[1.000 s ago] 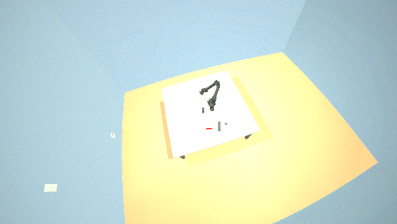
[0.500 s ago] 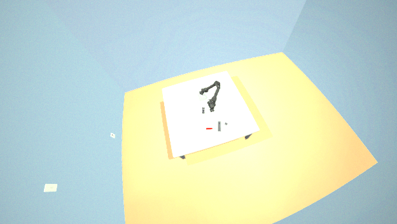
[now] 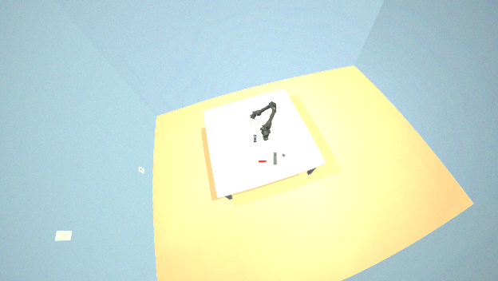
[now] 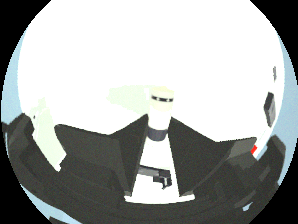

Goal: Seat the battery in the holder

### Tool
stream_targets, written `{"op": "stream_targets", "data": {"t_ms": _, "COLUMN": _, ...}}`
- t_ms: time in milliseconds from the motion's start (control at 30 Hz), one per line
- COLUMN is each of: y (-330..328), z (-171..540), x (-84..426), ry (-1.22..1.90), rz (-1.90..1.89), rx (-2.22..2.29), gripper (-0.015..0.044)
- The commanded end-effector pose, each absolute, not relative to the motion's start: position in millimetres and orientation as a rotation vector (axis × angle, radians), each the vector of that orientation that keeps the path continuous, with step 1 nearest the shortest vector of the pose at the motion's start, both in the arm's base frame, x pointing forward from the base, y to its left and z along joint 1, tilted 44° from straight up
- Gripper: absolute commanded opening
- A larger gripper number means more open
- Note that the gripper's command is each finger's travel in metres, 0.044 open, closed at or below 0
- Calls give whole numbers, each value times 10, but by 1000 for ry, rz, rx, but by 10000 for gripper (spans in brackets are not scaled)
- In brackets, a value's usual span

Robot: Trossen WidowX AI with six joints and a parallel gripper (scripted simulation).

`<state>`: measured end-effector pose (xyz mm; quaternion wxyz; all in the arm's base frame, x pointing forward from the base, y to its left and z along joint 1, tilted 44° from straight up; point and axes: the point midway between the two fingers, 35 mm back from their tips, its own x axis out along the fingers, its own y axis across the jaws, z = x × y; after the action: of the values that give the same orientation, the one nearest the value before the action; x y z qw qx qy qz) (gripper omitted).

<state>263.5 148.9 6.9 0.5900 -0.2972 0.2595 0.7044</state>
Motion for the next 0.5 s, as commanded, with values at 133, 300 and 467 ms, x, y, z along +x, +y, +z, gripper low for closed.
{"op": "stream_targets", "data": {"t_ms": 133, "y": 1415, "z": 152, "x": 2659, "ry": 603, "rz": 1639, "rx": -687, "gripper": 69}}
{"op": "stream_targets", "data": {"t_ms": 300, "y": 1163, "z": 419, "x": 2700, "ry": 603, "rz": 1639, "rx": -687, "gripper": 69}}
{"op": "stream_targets", "data": {"t_ms": 467, "y": 1130, "z": 413, "x": 2709, "ry": 636, "rz": 1622, "rx": -658, "gripper": 69}}
